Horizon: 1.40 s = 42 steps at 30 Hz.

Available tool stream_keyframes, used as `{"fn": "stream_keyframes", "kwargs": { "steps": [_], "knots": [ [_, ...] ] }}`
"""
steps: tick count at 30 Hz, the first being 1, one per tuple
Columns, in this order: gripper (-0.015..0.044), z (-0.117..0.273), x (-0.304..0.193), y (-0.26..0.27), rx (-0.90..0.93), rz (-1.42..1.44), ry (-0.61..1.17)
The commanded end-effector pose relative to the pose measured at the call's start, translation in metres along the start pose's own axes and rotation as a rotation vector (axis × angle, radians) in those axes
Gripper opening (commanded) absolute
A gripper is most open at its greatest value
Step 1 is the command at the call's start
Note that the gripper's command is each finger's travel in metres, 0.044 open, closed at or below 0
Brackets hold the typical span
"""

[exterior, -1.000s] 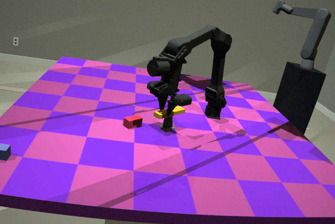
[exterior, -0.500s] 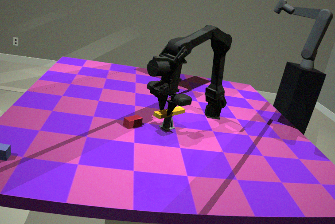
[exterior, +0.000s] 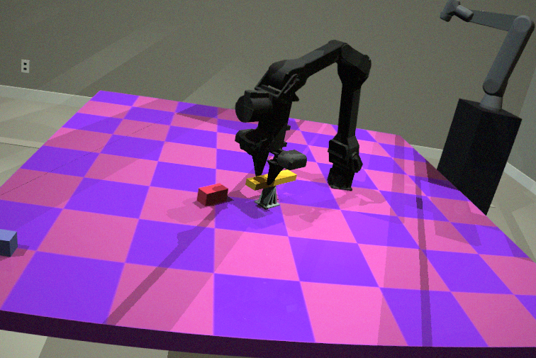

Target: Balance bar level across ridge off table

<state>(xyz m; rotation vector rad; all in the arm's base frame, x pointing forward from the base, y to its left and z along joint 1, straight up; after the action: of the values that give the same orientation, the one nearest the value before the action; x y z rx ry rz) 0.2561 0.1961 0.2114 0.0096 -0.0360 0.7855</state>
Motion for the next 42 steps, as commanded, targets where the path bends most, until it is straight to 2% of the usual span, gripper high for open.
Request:
{"fn": "stream_keyframes", "kwargs": {
  "steps": [1, 31, 40, 42],
  "knots": [
    [0.0170, 0.0000, 0.0000, 0.0000, 0.000, 0.000, 0.000],
    [0.0185, 0.0000, 0.0000, 0.0000, 0.000, 0.000, 0.000],
    [0.0421, 0.0000, 0.0000, 0.0000, 0.000, 0.000, 0.000],
    [0.0440, 0.0000, 0.0000, 0.0000, 0.000, 0.000, 0.000]
  ]
}}
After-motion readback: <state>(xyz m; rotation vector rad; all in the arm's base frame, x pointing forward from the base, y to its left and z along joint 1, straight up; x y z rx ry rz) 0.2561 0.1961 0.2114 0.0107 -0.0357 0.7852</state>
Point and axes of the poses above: the point midway between the two fingers, 35 mm back from their tips, its own z axis back along the fingers, its own y axis across the jaws, x = y × z, the point moved 10 cm from there along z, back along the fingers, and after that the axes turned 6 degrees about z, right-handed, at the moved point
